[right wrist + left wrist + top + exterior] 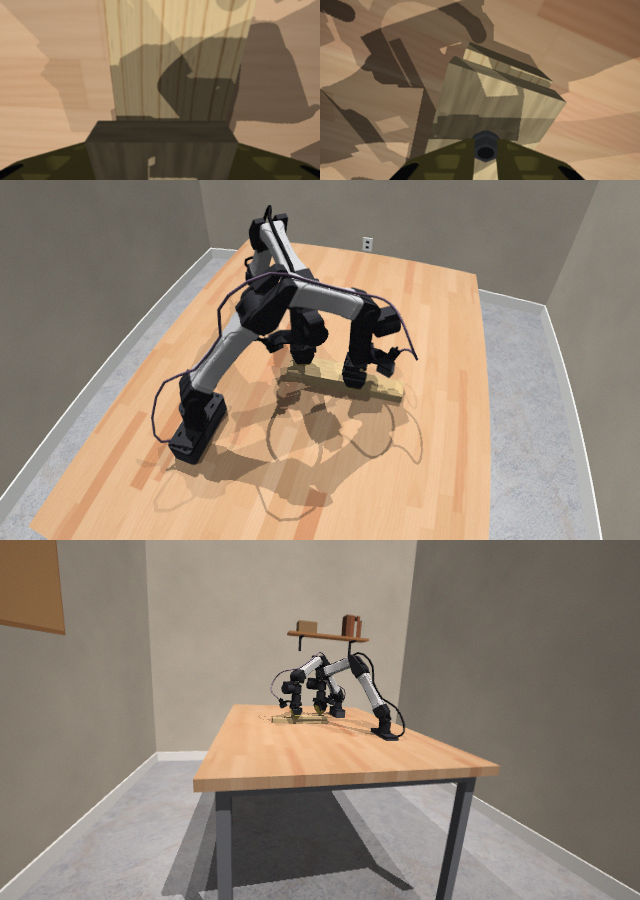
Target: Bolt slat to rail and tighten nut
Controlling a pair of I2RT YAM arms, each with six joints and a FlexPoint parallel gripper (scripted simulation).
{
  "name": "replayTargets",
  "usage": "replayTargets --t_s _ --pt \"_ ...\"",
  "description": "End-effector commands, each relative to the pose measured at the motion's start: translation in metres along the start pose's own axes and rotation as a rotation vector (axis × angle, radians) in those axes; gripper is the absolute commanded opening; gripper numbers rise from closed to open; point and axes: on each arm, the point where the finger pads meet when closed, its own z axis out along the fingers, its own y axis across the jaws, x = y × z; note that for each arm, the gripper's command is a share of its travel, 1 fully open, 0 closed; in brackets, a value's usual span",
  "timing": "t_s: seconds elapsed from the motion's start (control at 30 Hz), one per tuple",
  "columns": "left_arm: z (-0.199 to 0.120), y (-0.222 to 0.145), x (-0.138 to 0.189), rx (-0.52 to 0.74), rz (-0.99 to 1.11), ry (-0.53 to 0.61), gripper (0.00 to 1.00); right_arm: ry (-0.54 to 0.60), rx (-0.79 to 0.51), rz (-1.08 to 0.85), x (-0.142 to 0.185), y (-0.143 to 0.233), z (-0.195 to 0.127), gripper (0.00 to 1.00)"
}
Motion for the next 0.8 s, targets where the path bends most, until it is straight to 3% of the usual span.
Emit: replayTargets --t_s 0.0,0.07,0.77 --pt "-0.0032 0.0019 0.0005 -0.005 0.004 0.004 0.14 -0.013 -0.01 0.002 -0.0029 0.0015 -0.0054 0.67" --pt "-0.0044 0.002 0.0006 -0.013 0.001 0.004 0.36 -0.013 -0.01 0.002 -0.0029 0.0015 -0.0054 0.67" --pt "-0.0044 0.002 0.0006 -0.013 0.001 0.004 0.36 -0.01 -0.008 0.001 -0.0021 0.0012 -0.0044 0.67"
